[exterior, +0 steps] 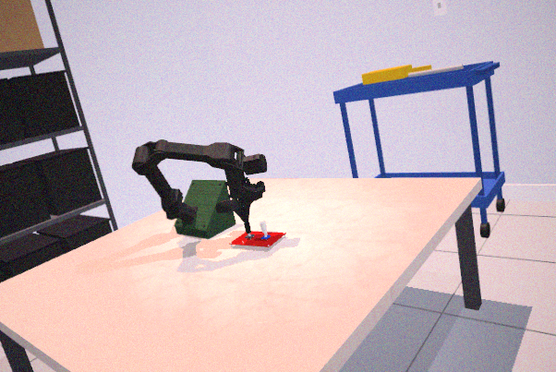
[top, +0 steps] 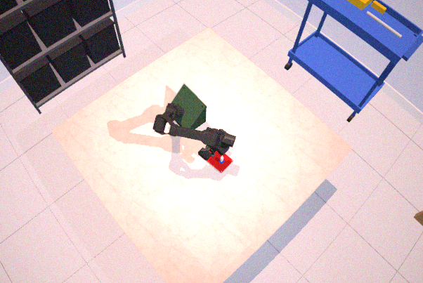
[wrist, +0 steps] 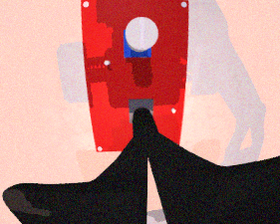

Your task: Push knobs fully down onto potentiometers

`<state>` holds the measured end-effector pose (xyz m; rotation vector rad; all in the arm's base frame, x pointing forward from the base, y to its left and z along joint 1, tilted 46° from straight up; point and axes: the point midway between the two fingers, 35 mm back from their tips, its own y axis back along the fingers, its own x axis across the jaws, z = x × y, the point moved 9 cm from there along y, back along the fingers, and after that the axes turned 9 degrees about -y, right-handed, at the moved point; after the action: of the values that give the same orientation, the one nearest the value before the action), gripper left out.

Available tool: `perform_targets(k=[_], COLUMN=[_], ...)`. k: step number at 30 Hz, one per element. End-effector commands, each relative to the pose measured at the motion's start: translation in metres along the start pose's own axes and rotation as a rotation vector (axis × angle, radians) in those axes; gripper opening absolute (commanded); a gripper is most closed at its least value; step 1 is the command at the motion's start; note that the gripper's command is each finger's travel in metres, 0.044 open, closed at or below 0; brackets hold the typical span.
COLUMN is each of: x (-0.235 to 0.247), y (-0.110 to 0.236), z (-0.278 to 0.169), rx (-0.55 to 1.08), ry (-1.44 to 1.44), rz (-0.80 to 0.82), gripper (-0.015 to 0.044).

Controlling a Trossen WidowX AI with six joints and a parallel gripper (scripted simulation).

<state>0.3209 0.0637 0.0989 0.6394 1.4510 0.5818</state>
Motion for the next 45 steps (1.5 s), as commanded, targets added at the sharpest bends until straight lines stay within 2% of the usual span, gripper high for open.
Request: perform_targets(k=[1, 45], x=[-0.0003, -0.0003], y=[-0.0019, -0.0075], z=[0.0003, 0.0003], rx=[0.001, 0.001], ry=[0.003, 0.003], rz=[-0.003, -0.003], gripper=[0.0, 0.0])
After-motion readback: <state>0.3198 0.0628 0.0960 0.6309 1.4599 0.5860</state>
